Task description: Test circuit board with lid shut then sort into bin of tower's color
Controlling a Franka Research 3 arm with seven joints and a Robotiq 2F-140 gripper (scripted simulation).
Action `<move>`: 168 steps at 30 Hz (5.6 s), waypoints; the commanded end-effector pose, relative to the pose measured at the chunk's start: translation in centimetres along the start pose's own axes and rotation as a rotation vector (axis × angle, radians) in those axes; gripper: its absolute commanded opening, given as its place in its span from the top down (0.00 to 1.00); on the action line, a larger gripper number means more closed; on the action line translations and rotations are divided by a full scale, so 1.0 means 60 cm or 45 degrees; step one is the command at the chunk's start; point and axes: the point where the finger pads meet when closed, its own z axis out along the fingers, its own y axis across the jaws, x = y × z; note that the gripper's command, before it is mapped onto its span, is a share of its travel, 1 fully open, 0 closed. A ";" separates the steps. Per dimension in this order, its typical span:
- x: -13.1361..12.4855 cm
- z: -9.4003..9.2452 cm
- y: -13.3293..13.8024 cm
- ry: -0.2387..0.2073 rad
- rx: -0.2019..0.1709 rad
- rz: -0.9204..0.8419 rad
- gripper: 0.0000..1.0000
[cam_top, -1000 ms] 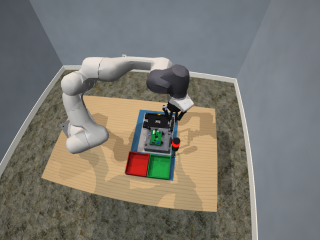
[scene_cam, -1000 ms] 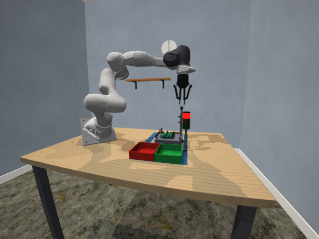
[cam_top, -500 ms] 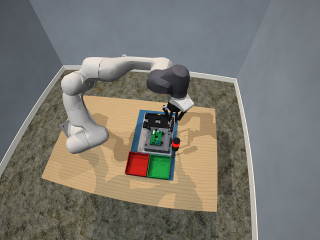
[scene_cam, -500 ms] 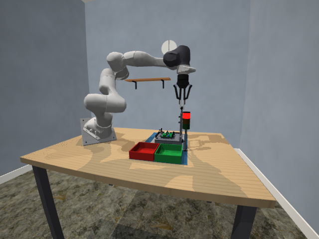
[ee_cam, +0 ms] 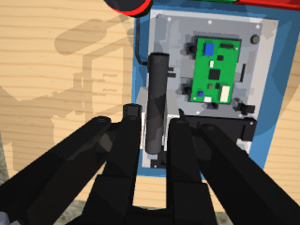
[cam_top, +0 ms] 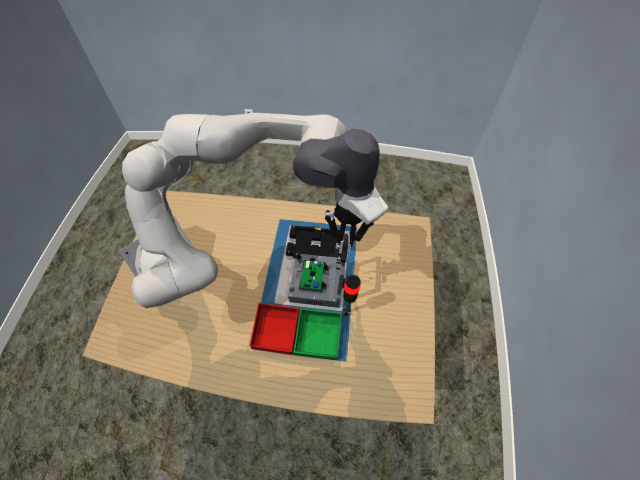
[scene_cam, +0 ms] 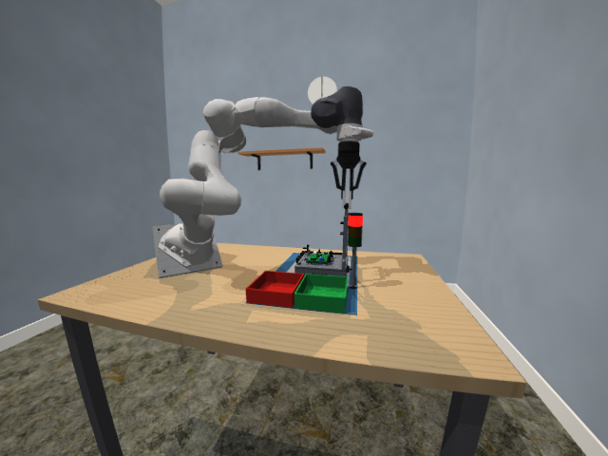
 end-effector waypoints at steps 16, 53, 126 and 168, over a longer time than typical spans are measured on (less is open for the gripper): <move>-0.003 -0.001 -0.012 -0.004 0.023 0.001 1.00; -0.003 -0.001 -0.012 -0.004 0.023 0.001 1.00; -0.003 0.004 -0.005 -0.004 0.023 0.001 0.84; -0.003 0.004 -0.001 -0.004 0.023 0.001 0.84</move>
